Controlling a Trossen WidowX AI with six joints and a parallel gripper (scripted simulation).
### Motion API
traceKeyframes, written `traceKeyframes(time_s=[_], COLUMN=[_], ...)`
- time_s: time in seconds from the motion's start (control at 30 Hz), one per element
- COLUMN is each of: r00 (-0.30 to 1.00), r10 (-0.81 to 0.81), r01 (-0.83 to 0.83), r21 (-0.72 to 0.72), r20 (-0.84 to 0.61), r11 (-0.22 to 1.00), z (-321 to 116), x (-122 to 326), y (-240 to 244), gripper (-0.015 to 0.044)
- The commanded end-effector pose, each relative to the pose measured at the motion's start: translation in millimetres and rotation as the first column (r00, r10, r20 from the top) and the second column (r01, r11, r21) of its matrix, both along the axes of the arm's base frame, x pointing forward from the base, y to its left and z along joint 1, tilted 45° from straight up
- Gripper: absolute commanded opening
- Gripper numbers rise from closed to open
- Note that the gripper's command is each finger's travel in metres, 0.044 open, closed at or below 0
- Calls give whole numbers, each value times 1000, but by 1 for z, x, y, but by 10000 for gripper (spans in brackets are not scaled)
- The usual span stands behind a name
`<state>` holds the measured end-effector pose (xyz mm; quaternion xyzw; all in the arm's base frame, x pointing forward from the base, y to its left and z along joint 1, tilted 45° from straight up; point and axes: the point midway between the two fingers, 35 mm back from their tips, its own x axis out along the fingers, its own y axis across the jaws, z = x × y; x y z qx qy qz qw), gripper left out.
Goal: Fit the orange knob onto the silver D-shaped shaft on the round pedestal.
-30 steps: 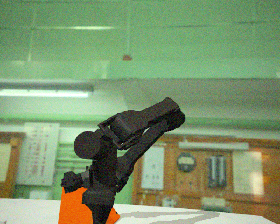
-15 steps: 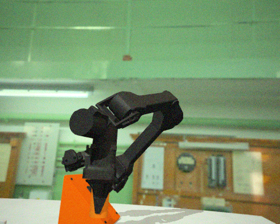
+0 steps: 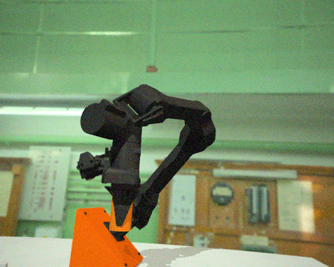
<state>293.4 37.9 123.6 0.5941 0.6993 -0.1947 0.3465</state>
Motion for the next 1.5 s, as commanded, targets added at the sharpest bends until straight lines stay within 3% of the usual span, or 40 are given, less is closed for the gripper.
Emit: traceKeyframes(time_s=[0.0,0.27,1.47], r00=[1000,1000,1000], r10=[1,1,5], r01=[-1,-1,-5], r21=[-2,-1,-12], r20=[4,3,16], r11=[1000,1000,1000], z=[10,13,-73], x=[2,4,48], y=[-12,-19,-71], gripper=[0,0,0])
